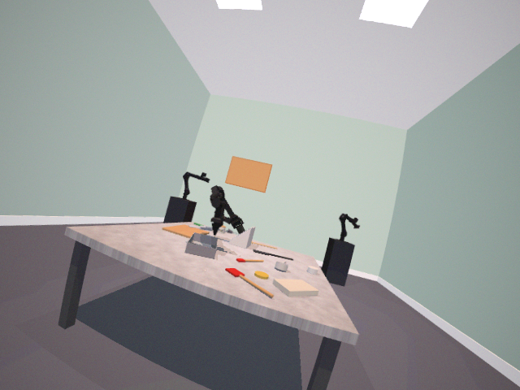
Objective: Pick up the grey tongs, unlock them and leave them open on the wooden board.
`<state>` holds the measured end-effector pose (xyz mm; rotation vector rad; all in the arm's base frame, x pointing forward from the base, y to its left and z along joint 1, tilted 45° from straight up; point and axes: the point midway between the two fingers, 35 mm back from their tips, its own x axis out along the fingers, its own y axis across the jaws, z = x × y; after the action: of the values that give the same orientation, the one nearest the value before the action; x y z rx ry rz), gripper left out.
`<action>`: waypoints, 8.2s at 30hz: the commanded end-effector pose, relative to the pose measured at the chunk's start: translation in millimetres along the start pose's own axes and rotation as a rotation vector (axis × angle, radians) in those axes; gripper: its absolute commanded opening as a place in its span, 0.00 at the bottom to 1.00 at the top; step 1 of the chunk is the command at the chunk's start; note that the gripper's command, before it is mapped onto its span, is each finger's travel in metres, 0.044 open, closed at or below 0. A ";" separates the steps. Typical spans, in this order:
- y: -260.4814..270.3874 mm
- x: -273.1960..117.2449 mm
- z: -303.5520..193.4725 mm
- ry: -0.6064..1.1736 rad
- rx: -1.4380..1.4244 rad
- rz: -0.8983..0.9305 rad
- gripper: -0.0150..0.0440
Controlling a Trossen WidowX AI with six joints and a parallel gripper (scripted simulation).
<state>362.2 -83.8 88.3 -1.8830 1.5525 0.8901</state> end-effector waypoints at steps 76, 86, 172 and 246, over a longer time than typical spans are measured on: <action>158.4 -27.8 -232.2 0.178 1.425 0.122 0.00; 207.4 -36.3 -261.6 0.189 1.670 0.109 0.00; 328.6 -174.9 -279.9 -0.245 1.958 -1.017 0.00; 330.8 -87.3 -305.6 0.199 2.260 -0.097 0.00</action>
<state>71.9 -323.9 346.7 -0.2154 1.1271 -0.9609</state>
